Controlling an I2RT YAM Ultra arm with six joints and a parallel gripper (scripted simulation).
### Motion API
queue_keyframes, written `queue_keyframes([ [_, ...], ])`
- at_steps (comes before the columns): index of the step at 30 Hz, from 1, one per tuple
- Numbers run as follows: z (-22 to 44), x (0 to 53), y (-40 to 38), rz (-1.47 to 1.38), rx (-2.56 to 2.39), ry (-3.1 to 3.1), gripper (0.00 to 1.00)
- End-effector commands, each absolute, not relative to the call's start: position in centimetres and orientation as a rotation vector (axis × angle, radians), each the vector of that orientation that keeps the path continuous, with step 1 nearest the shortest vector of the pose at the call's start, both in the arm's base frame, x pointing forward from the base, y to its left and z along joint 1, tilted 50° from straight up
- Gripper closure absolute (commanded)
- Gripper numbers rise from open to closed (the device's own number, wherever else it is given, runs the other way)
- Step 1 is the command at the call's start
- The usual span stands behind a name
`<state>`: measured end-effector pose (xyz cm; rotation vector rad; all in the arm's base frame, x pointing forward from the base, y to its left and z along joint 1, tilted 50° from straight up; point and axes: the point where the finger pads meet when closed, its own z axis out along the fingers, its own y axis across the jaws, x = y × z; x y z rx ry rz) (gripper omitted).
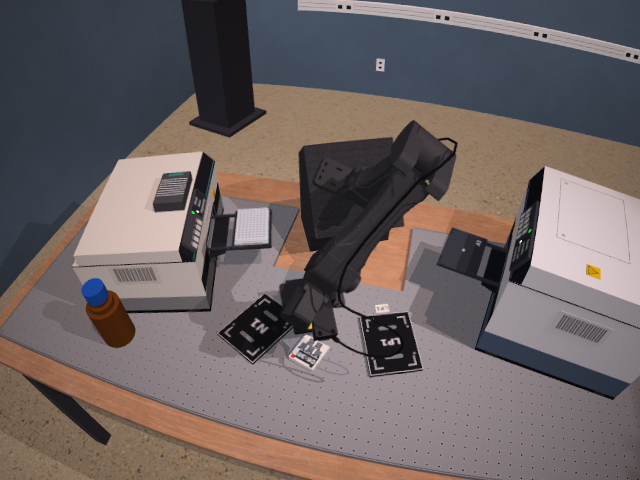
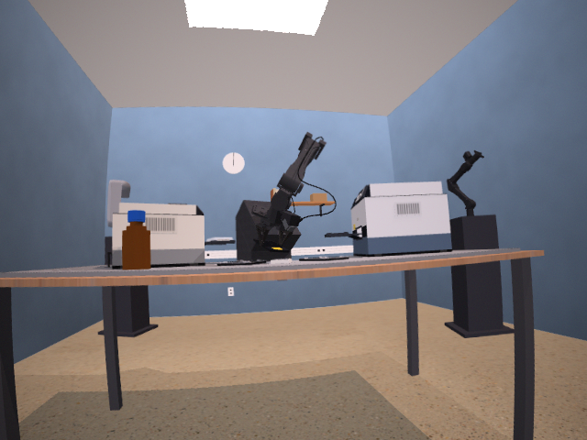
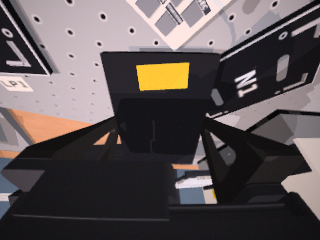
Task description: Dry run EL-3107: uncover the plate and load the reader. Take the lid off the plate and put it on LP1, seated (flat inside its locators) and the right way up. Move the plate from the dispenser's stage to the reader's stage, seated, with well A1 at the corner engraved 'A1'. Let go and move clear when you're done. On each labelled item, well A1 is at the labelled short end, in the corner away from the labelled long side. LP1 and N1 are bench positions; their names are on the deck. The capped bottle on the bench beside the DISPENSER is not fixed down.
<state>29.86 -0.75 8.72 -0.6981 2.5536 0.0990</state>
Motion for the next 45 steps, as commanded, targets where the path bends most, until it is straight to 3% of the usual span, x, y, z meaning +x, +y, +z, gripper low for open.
queue_keyframes([
  [1,10.6,30.4,-0.7,0.058,-0.652,2.534,0.15],
  [45,14.8,28.0,8.3,0.147,-0.578,2.363,0.15],
])
